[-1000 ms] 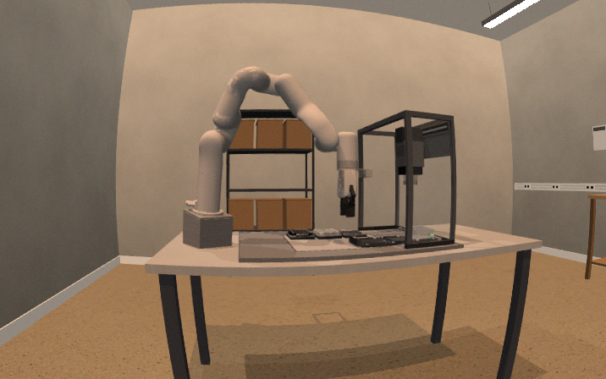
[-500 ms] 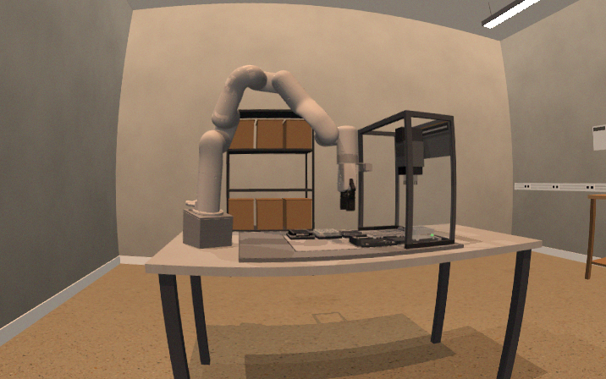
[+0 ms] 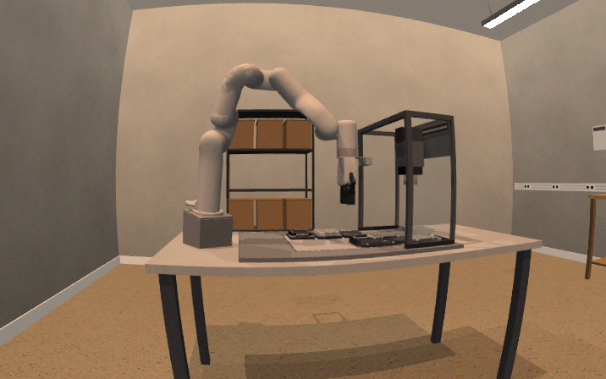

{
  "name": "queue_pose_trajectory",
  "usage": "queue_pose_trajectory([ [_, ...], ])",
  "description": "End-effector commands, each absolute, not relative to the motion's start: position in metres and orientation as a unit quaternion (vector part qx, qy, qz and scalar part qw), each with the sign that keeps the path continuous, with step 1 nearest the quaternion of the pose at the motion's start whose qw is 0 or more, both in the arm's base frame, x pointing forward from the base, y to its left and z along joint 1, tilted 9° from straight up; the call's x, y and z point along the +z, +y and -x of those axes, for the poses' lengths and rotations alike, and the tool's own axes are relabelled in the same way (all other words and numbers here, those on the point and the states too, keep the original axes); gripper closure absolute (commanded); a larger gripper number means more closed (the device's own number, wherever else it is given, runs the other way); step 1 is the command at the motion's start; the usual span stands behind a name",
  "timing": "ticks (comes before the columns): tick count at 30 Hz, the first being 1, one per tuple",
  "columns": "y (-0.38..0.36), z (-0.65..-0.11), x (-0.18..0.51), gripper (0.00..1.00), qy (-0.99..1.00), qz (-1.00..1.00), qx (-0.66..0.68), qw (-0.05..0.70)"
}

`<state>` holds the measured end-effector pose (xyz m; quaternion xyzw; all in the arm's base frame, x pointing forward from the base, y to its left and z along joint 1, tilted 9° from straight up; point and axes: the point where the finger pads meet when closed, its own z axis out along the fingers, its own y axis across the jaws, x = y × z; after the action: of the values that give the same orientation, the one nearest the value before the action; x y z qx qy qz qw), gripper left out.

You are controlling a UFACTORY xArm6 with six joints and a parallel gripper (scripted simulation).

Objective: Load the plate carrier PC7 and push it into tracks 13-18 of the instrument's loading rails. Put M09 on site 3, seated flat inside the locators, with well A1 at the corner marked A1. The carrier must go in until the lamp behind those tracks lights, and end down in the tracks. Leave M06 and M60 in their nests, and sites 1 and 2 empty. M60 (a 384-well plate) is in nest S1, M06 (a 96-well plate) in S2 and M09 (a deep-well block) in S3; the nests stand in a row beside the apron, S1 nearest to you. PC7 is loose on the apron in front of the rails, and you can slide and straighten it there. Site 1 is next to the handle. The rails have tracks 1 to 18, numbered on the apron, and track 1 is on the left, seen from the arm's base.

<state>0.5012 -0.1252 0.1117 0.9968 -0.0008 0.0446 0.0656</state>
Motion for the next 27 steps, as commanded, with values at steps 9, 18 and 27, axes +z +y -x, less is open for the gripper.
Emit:
queue_pose_trajectory([
  [9, -0.1234, -0.5013, 0.128, 0.18, -0.001, -0.997, 0.047, 0.066],
  [18, -0.1234, -0.5013, 0.128, 0.18, -0.001, -0.997, 0.047, 0.066],
  [27, -0.1234, -0.5013, 0.1279, 0.18, -0.001, -0.997, 0.047, 0.066],
])
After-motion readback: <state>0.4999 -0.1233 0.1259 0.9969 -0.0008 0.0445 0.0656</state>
